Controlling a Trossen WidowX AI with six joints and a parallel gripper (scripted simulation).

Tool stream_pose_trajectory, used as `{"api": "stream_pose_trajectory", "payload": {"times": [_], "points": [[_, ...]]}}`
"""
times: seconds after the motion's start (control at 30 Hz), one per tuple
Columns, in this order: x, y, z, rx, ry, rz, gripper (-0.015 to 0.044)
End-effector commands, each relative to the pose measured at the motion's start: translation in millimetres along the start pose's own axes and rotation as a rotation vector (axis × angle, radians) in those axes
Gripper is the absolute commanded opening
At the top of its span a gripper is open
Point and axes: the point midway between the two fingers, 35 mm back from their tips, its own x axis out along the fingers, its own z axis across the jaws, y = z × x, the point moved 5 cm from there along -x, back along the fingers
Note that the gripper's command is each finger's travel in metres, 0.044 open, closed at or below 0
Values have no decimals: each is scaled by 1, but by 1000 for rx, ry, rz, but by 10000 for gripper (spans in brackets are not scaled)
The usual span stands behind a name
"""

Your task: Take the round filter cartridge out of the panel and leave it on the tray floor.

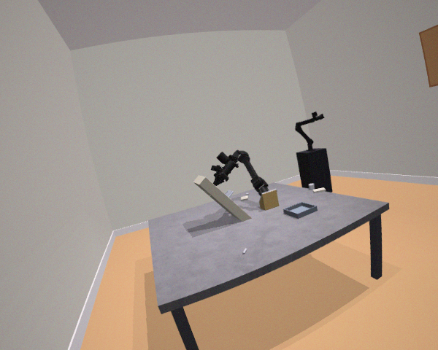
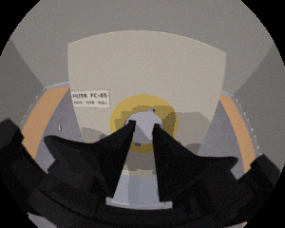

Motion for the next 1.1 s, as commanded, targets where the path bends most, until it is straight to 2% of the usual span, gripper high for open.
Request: {"api": "stream_pose_trajectory", "payload": {"times": [0.0, 0.5, 0.8, 0.87, 1.07], "points": [[4, 1, 0, -6, -2, 5, 112], [9, 1, 0, -6, -2, 5, 112], [4, 0, 0, -3, 0, -3, 52], [4, 0, 0, -3, 0, -3, 0], [7, 0, 0, -103, -1, 2, 0]]}}
